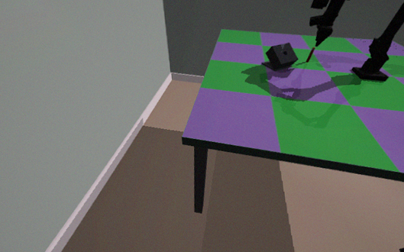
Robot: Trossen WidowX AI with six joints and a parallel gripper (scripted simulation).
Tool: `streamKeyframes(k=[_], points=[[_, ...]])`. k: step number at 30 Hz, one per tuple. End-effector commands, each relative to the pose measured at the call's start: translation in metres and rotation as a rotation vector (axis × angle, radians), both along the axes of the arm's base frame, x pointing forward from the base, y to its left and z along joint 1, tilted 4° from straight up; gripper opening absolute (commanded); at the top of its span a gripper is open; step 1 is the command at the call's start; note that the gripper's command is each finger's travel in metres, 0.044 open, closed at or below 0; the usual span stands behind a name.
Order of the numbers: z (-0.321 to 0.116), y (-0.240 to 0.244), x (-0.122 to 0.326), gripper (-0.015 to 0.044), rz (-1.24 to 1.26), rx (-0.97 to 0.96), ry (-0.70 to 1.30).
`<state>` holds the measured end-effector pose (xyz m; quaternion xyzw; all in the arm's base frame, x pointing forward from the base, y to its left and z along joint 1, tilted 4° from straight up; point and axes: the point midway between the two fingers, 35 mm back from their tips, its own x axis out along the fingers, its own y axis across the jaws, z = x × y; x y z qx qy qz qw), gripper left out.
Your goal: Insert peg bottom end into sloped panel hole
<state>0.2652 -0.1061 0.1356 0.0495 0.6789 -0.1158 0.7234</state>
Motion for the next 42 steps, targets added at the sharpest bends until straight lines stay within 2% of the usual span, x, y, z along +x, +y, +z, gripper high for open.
streamKeyframes(k=[1, 42], points=[[-0.001, 0.006, 0.004, 0.044, -0.041, 0.034, 0.002], [-0.06, 0.001, 0.007, 0.044, -0.041, 0.034, 0.002]])
